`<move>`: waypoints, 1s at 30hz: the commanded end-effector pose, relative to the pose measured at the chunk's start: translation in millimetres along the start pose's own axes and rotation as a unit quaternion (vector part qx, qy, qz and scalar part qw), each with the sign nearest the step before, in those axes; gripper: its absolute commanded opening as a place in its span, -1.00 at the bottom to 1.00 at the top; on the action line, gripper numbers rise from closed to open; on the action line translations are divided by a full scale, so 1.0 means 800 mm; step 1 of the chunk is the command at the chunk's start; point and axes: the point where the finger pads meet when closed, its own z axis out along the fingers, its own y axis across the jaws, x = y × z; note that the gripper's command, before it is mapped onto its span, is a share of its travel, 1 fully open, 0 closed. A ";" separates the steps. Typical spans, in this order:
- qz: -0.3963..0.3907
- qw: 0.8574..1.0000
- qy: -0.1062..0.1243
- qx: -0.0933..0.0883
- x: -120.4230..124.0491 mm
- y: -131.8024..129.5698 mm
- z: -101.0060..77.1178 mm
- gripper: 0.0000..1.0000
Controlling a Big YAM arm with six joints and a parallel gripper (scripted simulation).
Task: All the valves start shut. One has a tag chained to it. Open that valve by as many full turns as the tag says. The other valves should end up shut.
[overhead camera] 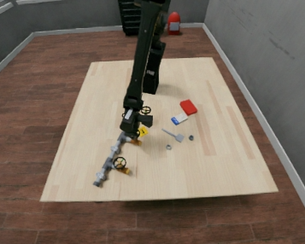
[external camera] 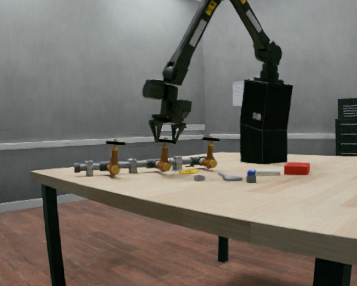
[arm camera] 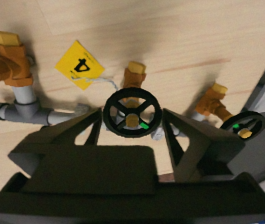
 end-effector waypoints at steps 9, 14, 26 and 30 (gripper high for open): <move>-0.033 0.999 -0.001 0.001 -0.003 -0.006 -0.003 1.00; -0.033 0.999 -0.001 0.001 -0.003 -0.006 -0.003 1.00; -0.018 1.000 -0.001 0.001 -0.003 -0.006 -0.003 1.00; 0.004 1.000 -0.001 0.001 -0.003 -0.006 -0.003 1.00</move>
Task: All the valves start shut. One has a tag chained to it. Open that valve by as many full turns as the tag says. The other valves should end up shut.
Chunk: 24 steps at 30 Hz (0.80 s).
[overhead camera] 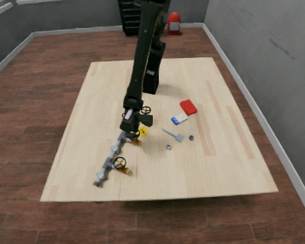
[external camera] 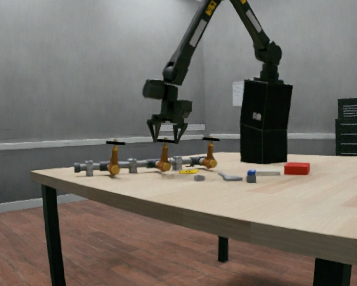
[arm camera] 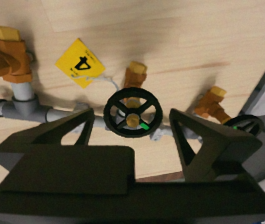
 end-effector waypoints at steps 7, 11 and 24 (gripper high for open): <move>0.091 0.996 -0.001 0.002 -0.003 -0.007 -0.003 1.00; 0.187 0.982 -0.001 0.002 -0.003 -0.007 -0.003 1.00; 0.540 0.841 -0.002 0.005 -0.002 -0.009 -0.003 1.00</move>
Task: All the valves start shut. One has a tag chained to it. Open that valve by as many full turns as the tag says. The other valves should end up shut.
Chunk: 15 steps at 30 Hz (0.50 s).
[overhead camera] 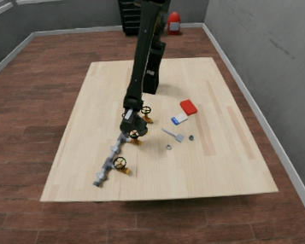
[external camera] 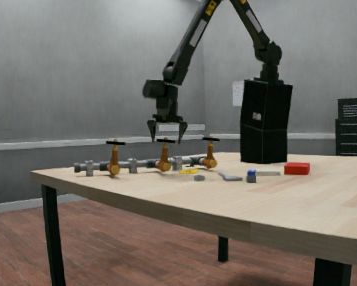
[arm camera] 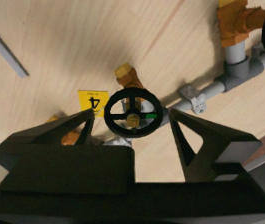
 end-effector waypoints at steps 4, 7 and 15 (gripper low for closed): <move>0.256 0.967 -0.004 0.006 -0.007 -0.006 -0.003 1.00; 0.338 0.941 -0.006 0.005 -0.007 -0.006 -0.003 1.00; 0.529 0.849 -0.007 0.002 -0.007 -0.006 -0.003 1.00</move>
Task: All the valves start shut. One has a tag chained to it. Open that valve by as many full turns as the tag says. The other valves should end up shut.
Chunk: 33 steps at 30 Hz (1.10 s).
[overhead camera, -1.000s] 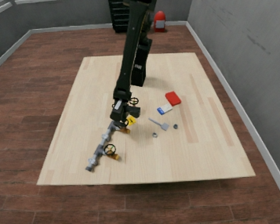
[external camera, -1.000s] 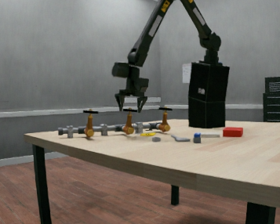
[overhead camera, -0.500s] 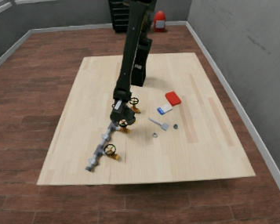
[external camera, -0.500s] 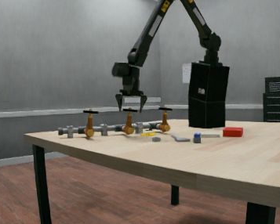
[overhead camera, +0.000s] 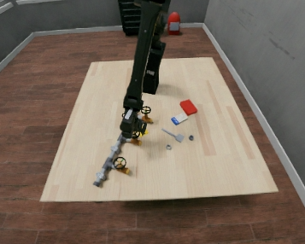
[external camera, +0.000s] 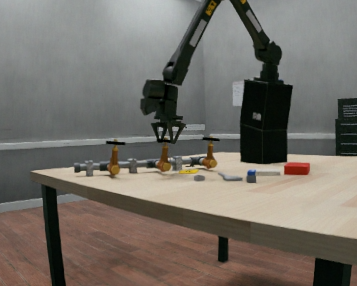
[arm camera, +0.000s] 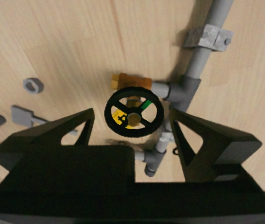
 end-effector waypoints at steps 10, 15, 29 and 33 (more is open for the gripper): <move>0.417 0.909 -0.009 0.002 -0.009 -0.001 -0.003 1.00; 0.493 0.870 -0.009 0.002 -0.009 -0.001 -0.003 1.00; 0.596 0.803 -0.009 0.004 -0.009 0.000 -0.003 1.00; 0.597 0.802 -0.005 0.007 -0.001 -0.001 -0.002 -1.00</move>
